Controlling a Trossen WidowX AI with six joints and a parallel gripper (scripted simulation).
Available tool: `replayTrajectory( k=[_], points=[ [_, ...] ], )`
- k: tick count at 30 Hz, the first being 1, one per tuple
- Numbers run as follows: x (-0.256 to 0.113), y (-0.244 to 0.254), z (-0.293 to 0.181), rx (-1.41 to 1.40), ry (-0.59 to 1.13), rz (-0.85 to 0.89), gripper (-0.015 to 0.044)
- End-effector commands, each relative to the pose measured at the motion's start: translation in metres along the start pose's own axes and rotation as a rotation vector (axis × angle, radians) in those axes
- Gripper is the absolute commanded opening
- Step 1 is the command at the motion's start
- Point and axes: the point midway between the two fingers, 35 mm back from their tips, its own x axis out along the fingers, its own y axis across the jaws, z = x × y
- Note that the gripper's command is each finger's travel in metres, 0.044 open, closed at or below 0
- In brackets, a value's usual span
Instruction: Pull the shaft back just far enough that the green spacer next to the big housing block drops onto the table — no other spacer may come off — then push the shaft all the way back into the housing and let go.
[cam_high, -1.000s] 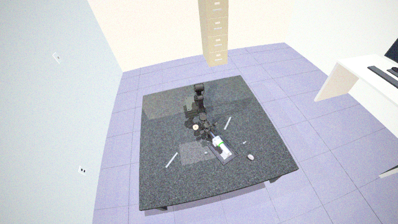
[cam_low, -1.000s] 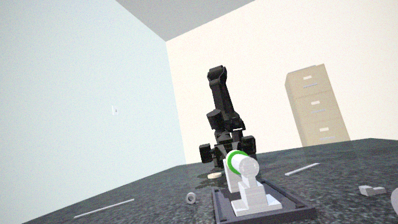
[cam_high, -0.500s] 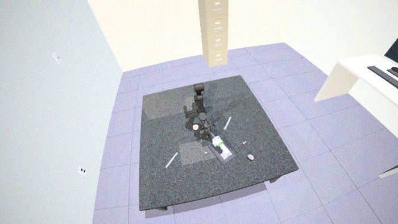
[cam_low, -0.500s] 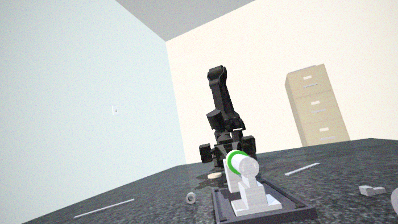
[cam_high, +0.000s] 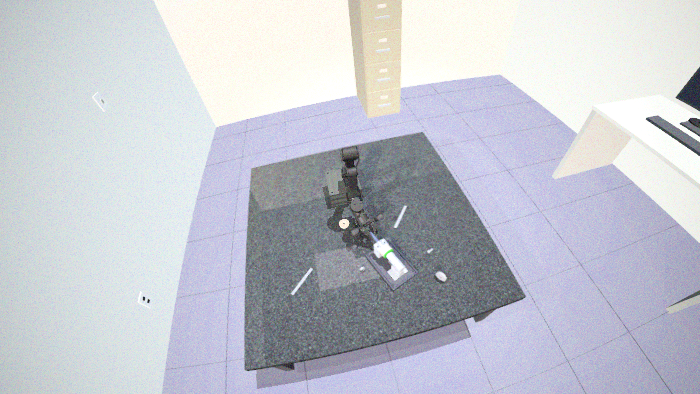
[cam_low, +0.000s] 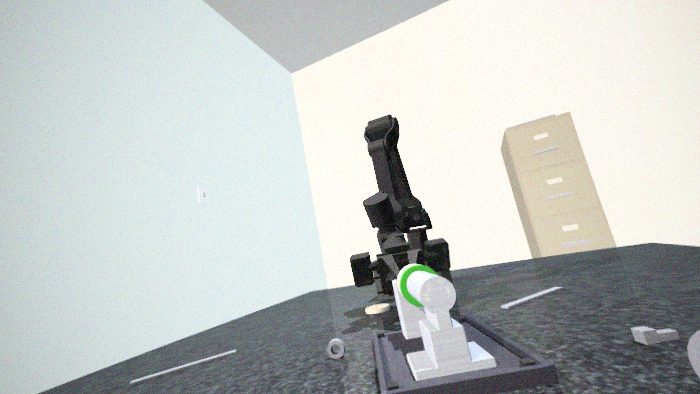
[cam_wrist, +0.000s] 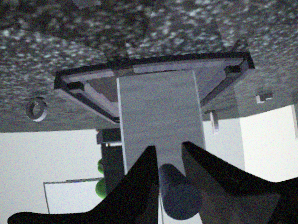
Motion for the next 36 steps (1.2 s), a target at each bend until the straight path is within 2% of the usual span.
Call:
replayTrajectory(
  k=[1,36],
  points=[
    [-0.0008,-0.0001,0.0004,-0.004,0.0,-0.002,0.0],
    [-0.0039,0.0,0.0023,-0.004,0.0,-0.002,0.0]
  ],
)
